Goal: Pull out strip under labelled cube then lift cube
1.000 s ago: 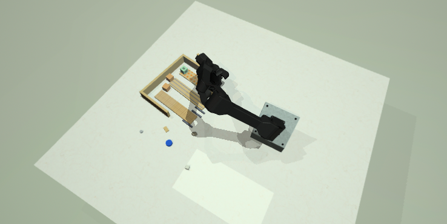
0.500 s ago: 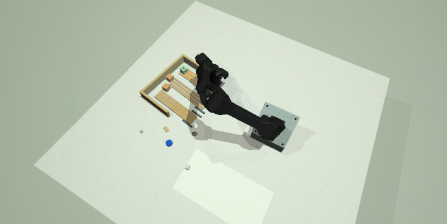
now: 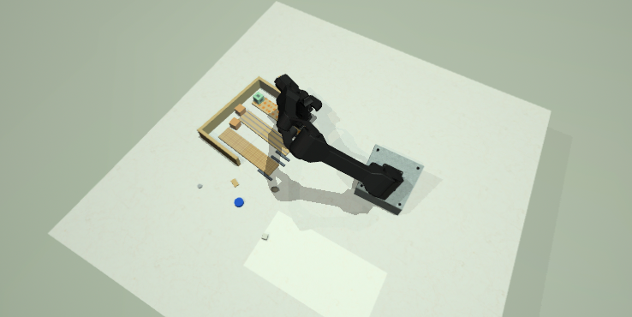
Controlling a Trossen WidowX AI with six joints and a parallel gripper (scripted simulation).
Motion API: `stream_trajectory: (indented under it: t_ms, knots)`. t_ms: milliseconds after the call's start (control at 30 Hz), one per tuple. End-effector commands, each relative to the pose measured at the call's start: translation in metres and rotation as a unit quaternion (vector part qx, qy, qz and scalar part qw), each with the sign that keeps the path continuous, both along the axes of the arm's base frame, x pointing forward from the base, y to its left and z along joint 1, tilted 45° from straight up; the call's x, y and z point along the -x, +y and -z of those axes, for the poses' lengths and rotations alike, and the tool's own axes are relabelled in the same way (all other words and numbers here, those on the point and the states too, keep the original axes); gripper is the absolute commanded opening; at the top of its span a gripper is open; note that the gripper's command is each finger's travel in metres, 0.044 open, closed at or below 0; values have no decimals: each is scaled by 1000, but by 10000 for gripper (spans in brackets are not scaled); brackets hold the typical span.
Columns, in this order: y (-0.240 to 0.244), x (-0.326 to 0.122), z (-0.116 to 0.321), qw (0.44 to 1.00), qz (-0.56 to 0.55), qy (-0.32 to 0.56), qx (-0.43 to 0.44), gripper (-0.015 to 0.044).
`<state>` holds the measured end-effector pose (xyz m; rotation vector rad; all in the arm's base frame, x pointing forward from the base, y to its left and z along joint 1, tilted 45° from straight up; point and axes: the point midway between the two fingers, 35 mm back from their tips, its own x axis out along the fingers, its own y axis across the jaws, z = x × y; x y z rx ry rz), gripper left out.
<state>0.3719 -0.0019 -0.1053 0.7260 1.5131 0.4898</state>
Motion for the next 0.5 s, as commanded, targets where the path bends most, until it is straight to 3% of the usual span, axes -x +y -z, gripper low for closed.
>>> stream_trajectory:
  t_ms: [0,467]
  knots:
    - [5,1,3,1000,-2,5,-4,0]
    - [6,22,2,1000,-2,5,-4,0]
